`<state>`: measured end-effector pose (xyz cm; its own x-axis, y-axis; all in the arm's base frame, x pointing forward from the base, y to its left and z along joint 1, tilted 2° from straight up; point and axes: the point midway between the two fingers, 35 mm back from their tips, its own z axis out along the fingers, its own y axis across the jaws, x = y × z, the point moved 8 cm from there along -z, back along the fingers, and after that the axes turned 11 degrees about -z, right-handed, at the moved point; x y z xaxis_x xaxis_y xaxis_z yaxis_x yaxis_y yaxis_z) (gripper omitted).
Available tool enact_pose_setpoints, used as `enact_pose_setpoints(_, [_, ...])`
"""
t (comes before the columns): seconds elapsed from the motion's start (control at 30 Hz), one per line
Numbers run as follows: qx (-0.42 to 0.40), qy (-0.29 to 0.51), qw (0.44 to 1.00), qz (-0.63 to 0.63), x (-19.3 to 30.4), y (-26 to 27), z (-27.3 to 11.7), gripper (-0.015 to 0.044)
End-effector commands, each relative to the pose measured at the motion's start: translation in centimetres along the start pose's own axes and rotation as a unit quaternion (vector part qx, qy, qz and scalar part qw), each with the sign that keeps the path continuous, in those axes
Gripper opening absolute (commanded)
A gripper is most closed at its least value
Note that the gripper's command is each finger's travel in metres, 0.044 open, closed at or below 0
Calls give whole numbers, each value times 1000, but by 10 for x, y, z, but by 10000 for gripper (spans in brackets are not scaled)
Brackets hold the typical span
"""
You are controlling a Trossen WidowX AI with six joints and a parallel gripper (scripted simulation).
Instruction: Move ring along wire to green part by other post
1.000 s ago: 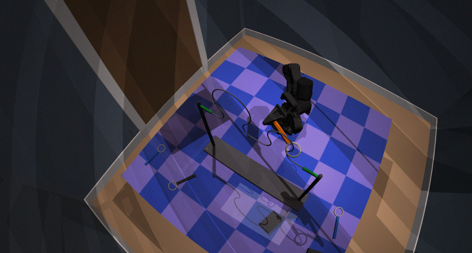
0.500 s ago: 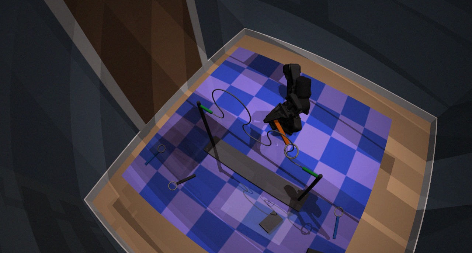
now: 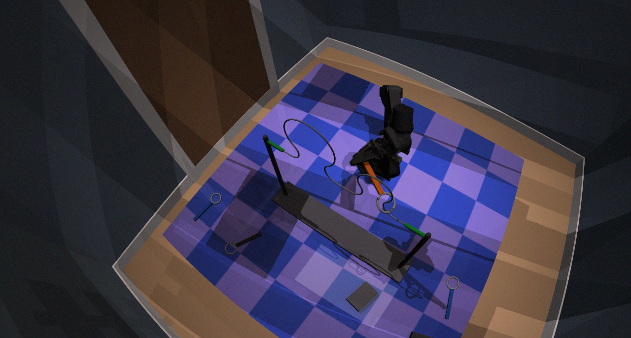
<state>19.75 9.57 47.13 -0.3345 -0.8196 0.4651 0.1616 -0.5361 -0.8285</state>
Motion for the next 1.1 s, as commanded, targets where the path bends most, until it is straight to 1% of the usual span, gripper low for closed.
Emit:
enact_pose_setpoints(0.0, [-9, 2, 1000, 24, -1, 8, -1, -150])
enact_pose_setpoints(0.5, [-71, 7, 985, 155, -17, 43, -10, -150])
enact_pose_setpoints(0.8, [-131, 44, 962, 234, -36, 54, -26, -150])
enact_pose_setpoints(1.07, [-172, 49, 934, 309, -51, 65, -34, -150])
